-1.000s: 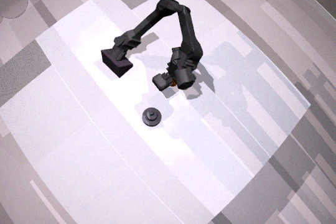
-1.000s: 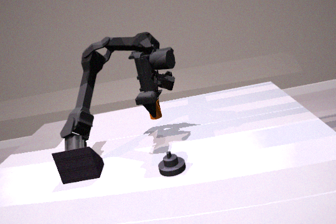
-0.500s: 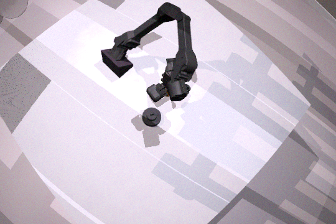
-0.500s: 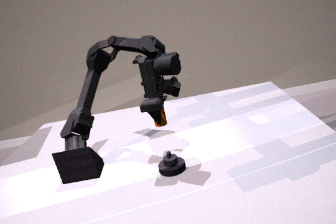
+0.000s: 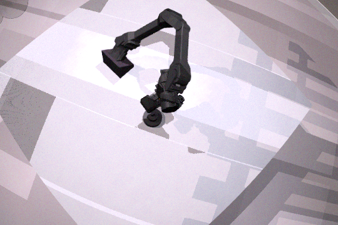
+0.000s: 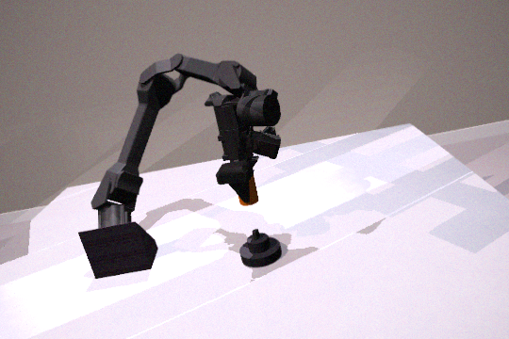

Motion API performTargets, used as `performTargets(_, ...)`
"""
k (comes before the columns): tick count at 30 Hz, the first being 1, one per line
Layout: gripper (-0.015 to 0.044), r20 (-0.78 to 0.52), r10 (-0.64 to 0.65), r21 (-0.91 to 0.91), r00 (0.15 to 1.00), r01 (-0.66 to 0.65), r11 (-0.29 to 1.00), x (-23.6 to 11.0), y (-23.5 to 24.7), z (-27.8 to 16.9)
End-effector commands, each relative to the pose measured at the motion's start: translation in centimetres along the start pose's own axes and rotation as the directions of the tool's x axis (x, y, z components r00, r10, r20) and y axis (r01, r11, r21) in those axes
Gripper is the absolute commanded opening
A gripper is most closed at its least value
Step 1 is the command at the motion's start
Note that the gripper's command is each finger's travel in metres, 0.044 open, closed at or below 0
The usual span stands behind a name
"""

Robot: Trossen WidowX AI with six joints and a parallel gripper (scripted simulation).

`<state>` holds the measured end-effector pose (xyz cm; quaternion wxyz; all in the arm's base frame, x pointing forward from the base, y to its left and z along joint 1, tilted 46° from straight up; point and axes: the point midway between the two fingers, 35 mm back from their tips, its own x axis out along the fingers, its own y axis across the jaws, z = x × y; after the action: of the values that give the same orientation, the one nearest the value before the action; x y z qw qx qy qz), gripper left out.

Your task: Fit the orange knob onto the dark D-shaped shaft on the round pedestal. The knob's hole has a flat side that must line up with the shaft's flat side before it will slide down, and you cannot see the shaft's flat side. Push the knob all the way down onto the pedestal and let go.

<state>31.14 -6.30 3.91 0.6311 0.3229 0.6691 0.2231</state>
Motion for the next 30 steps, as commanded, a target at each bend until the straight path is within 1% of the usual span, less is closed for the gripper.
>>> performTargets(1,0.0000,0.007,-0.005,-0.005,1.000,0.005,1.000,0.2,-1.3,0.4)
performTargets(14,0.0000,0.006,-0.003,-0.009,1.000,0.003,1.000,1.6,-4.9,1.1)
performTargets(19,0.0000,0.006,-0.003,-0.009,1.000,0.003,1.000,2.1,-4.9,1.1)
performTargets(26,0.0000,0.006,-0.002,-0.009,1.000,0.002,1.000,4.0,-4.9,1.1)
performTargets(30,0.0000,0.006,-0.002,-0.010,1.000,0.002,1.000,4.0,-4.9,1.1)
